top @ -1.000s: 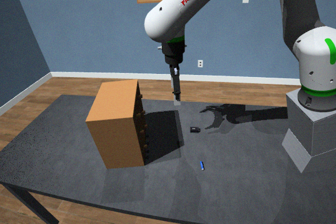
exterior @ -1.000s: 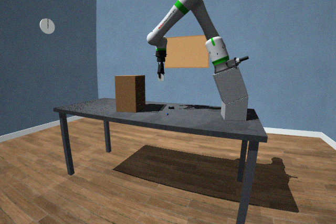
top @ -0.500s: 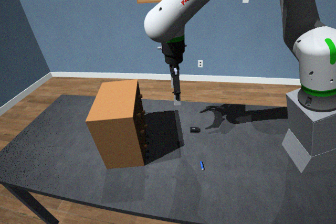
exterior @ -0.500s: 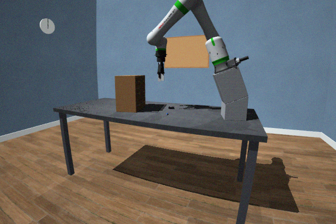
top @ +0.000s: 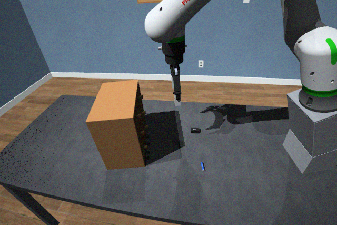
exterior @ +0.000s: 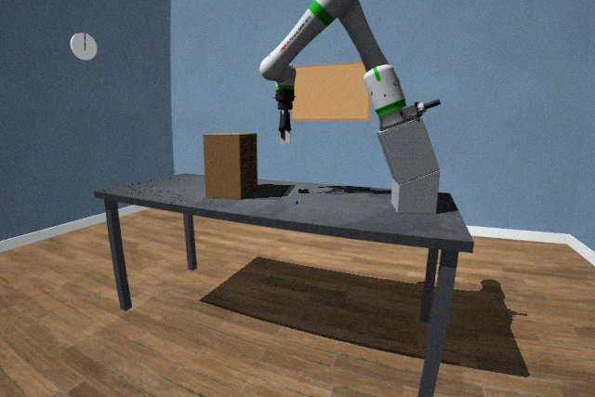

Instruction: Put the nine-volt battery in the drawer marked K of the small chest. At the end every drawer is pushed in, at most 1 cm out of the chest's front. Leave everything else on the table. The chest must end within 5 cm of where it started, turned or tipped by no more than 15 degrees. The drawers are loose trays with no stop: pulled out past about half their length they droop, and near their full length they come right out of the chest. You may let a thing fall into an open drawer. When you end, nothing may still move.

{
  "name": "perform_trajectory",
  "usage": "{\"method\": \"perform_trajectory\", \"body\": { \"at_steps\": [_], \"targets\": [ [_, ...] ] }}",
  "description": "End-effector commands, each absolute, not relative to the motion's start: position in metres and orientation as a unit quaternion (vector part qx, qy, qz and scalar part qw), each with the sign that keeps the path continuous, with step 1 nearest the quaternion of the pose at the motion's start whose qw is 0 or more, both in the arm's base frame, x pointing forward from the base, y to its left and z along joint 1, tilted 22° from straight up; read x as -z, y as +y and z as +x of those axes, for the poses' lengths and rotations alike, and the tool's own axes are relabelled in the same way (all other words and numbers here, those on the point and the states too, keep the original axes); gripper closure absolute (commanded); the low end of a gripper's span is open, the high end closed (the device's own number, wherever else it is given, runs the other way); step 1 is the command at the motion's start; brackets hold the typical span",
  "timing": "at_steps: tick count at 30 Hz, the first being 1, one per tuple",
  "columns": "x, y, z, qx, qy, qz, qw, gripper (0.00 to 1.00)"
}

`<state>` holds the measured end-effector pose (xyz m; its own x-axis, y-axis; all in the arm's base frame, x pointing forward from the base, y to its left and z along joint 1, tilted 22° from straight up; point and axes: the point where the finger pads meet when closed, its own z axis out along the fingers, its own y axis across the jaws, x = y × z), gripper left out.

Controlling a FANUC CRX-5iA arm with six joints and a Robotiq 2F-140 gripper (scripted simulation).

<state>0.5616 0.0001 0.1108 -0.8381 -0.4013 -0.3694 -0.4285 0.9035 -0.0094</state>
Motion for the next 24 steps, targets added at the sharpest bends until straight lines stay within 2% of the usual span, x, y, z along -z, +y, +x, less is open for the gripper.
{"method": "perform_trajectory", "body": {
  "at_steps": [1,10,24],
  "targets": [
    [-0.111,0.000,0.562,-0.037,0.958,-0.216,0.185,0.00],
    [-0.110,0.011,0.553,-0.037,0.958,-0.216,0.185,0.00],
    [-0.100,0.086,0.494,-0.037,0.958,-0.216,0.185,0.00]
  ]
}}
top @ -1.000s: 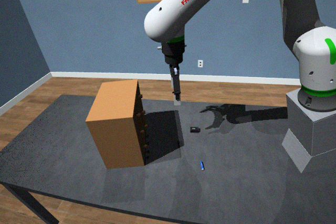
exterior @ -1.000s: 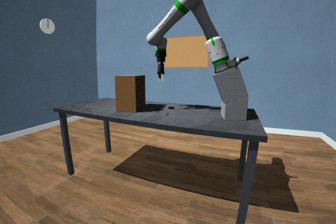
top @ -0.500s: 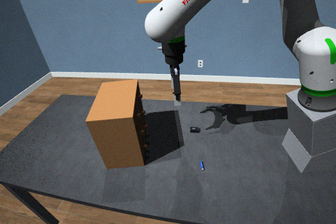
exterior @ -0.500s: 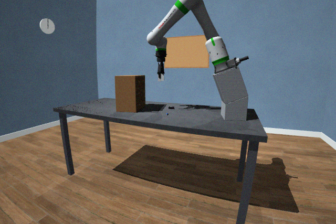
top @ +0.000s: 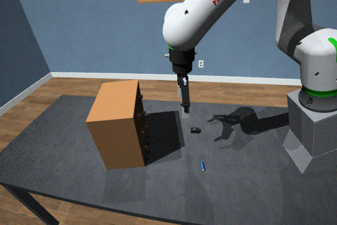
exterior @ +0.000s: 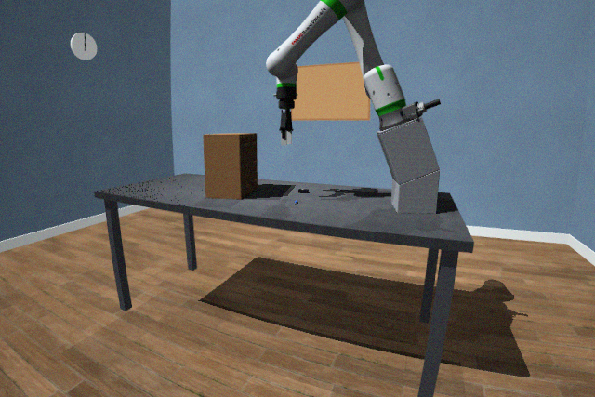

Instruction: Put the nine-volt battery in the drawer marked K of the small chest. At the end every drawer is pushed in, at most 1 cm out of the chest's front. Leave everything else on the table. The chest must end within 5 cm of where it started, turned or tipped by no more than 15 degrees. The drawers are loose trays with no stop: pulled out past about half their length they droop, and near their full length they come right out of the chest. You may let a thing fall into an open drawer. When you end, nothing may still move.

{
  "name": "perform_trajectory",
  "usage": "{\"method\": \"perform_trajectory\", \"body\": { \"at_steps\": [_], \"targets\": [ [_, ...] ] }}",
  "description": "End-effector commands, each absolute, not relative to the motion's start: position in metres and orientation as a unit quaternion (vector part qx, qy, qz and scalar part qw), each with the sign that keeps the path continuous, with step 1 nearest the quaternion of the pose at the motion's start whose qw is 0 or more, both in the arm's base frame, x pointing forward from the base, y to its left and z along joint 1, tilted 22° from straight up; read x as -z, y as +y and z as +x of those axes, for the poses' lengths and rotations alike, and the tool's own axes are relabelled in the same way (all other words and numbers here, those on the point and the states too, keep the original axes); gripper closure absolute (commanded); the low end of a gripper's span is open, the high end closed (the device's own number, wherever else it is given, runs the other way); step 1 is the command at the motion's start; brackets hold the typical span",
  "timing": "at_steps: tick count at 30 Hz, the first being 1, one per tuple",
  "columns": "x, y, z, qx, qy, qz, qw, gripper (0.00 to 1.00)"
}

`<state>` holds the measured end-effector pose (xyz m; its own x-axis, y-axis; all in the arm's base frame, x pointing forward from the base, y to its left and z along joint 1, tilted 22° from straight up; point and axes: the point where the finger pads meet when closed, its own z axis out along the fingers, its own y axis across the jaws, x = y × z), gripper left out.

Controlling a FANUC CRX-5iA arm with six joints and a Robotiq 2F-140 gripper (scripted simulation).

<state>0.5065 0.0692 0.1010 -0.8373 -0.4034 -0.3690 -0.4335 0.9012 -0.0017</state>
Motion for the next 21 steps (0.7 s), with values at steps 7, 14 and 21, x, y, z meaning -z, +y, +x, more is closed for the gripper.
{"method": "perform_trajectory", "body": {
  "at_steps": [7,14,21],
  "targets": [
    [-0.097,0.110,0.475,-0.037,0.958,-0.216,0.185,0.00],
    [-0.097,0.112,0.473,-0.037,0.958,-0.217,0.185,0.00],
    [-0.071,0.142,0.505,-0.067,0.943,-0.222,0.239,0.00]
  ]
}}
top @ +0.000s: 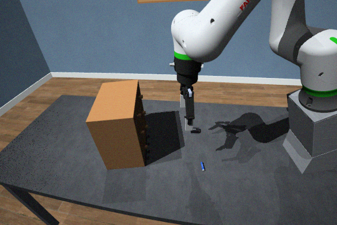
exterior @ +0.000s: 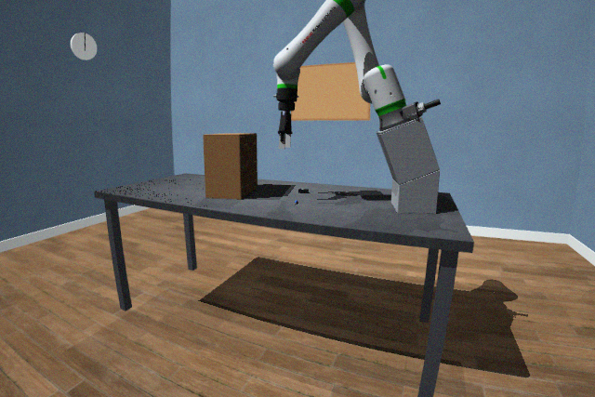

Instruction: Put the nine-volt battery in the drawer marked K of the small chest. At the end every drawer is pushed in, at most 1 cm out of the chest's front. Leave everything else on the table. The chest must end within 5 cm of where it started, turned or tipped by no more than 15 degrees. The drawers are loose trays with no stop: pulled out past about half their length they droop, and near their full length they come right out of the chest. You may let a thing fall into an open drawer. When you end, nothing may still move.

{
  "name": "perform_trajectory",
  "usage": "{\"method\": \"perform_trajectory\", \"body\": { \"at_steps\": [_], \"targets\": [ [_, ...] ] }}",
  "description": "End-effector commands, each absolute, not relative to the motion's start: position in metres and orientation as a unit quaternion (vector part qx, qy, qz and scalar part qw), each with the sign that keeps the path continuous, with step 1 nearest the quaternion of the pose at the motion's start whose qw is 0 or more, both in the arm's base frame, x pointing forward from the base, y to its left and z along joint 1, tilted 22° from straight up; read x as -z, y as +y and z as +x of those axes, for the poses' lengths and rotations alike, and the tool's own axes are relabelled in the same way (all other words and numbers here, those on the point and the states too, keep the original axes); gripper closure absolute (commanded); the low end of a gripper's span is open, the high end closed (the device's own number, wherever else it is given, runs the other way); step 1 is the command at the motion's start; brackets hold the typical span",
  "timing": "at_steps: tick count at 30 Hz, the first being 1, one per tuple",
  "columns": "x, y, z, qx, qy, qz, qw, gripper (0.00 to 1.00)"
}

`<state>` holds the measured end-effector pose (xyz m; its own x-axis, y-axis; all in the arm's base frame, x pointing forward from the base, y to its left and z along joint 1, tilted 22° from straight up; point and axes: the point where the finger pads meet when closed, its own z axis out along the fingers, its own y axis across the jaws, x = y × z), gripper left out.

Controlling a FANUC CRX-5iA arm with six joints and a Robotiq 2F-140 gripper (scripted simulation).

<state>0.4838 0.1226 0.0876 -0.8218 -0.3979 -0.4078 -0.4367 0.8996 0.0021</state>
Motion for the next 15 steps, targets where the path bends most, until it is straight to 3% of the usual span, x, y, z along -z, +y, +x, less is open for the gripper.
{"method": "perform_trajectory", "body": {
  "at_steps": [1,10,15],
  "targets": [
    [-0.064,0.150,0.514,-0.075,0.937,-0.223,0.257,0.00],
    [-0.039,0.179,0.553,-0.109,0.906,-0.218,0.347,0.00],
    [-0.032,0.183,0.584,-0.124,0.855,-0.200,0.463,0.00]
  ]
}}
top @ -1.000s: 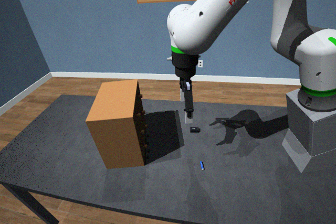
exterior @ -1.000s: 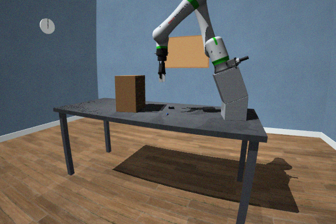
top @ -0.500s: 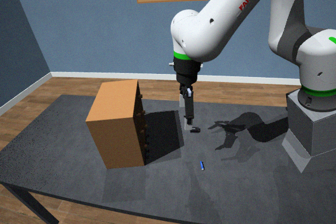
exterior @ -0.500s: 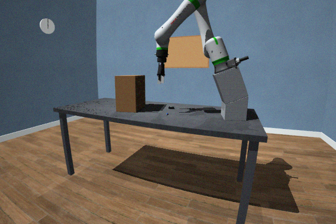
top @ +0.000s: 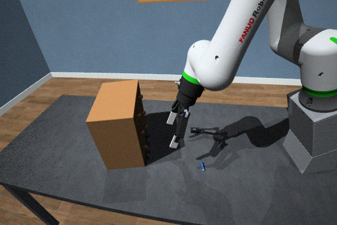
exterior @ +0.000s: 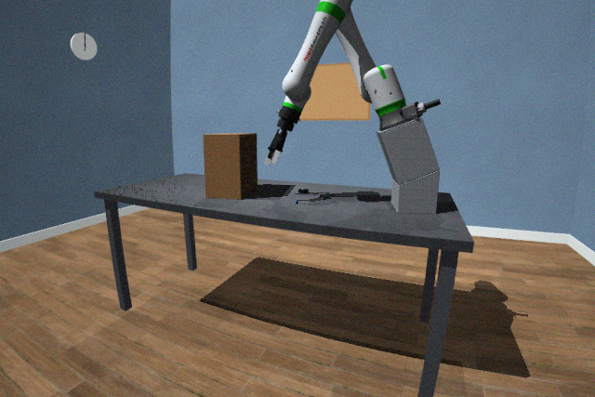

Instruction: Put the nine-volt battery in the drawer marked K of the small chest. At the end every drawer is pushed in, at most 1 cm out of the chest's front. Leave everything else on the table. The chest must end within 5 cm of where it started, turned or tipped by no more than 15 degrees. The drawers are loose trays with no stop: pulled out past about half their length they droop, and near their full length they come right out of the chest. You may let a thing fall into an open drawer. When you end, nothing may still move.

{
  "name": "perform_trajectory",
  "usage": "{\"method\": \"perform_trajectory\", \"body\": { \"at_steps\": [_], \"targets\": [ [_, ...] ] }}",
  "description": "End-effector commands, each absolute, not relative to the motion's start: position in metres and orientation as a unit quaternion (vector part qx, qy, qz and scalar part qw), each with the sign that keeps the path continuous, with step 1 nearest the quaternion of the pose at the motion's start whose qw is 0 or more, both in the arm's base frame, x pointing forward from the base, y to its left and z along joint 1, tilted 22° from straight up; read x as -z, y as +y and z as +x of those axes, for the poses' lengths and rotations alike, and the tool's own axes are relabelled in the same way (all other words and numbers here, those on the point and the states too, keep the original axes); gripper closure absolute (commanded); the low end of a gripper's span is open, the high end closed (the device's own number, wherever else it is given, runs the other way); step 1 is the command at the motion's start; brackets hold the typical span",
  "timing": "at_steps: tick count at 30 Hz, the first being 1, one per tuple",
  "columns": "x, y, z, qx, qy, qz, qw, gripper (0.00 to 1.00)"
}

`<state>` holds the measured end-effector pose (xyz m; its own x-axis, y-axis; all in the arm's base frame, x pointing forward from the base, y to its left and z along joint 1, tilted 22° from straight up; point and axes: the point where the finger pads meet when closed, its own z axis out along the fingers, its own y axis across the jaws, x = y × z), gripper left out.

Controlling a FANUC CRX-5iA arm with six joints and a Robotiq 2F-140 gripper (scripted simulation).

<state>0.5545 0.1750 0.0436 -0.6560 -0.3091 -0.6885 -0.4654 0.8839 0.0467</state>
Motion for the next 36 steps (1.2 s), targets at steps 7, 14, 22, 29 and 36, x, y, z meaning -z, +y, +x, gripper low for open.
{"method": "perform_trajectory", "body": {
  "at_steps": [7,14,22,29,36],
  "targets": [
    [-0.042,0.168,0.592,-0.117,0.815,-0.186,0.536,0.00],
    [-0.040,0.168,0.593,-0.117,0.814,-0.186,0.537,0.00],
    [-0.011,0.173,0.603,-0.117,0.814,-0.186,0.537,0.00],
    [0.005,0.175,0.609,-0.117,0.814,-0.186,0.537,0.00],
    [0.006,0.175,0.610,-0.117,0.814,-0.186,0.537,0.00]
  ]
}}
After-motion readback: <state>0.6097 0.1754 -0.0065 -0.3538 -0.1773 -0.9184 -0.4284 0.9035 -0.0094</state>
